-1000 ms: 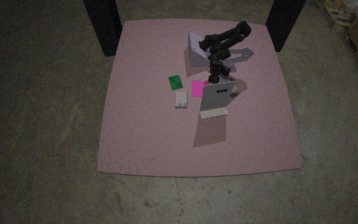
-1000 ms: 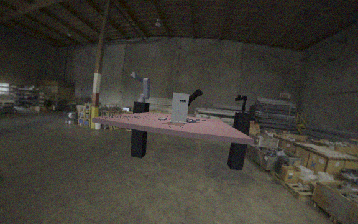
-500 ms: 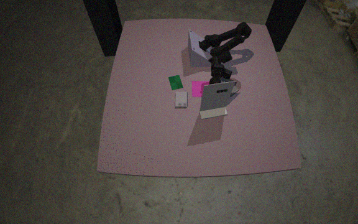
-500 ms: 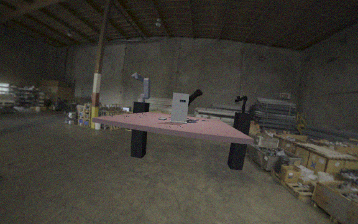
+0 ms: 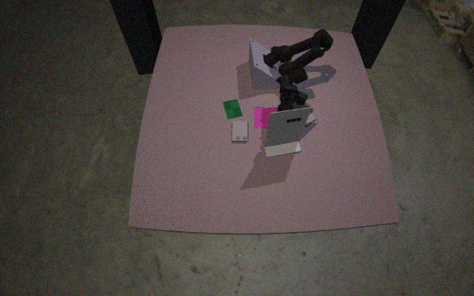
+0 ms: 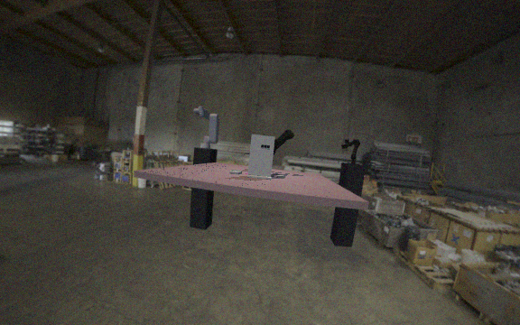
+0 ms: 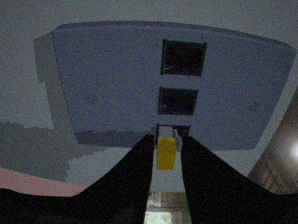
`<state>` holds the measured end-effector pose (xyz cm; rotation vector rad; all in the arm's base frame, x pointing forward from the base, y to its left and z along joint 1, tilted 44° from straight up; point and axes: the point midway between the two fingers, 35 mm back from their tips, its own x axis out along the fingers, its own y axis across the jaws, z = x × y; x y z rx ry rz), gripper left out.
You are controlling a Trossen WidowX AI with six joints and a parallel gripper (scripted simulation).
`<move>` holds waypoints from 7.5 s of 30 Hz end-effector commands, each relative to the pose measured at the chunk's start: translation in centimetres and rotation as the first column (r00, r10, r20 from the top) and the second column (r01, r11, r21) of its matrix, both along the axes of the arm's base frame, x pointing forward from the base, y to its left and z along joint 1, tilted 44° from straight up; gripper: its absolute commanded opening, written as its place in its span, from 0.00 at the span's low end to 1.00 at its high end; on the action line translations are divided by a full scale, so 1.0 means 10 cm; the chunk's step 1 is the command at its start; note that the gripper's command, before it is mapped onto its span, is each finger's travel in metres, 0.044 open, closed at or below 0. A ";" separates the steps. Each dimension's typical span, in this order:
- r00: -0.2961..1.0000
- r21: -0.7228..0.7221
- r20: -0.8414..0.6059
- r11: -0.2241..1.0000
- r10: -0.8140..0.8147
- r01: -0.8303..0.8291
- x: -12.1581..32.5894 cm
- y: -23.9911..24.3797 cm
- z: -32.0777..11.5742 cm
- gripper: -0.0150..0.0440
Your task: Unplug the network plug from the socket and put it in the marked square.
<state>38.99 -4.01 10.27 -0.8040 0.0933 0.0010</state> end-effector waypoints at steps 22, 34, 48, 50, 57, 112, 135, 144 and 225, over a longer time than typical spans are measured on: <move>1.000 0.001 -0.001 1.000 -0.001 0.001 -0.06 -0.01 -0.01 0.25; 1.000 0.001 -0.002 1.000 -0.001 0.001 -0.13 -0.02 -0.02 0.25; 1.000 0.001 -0.002 1.000 -0.001 0.001 -0.22 -0.04 -0.03 0.25; 1.000 0.001 -0.002 1.000 -0.001 0.001 -0.23 -0.04 -0.03 0.25; 1.000 0.001 -0.002 1.000 -0.001 0.001 -0.27 -0.04 -0.03 0.25; 1.000 0.001 -0.004 1.000 -0.001 0.001 -0.60 -0.10 -0.07 0.25; 1.000 0.003 -0.005 1.000 -0.002 0.002 -0.66 -0.26 0.06 0.25; 1.000 0.001 -0.005 1.000 -0.002 0.002 -0.71 -0.40 0.18 0.25; 0.573 0.272 -0.563 0.788 0.595 -0.552 -1.17 0.48 -1.43 0.25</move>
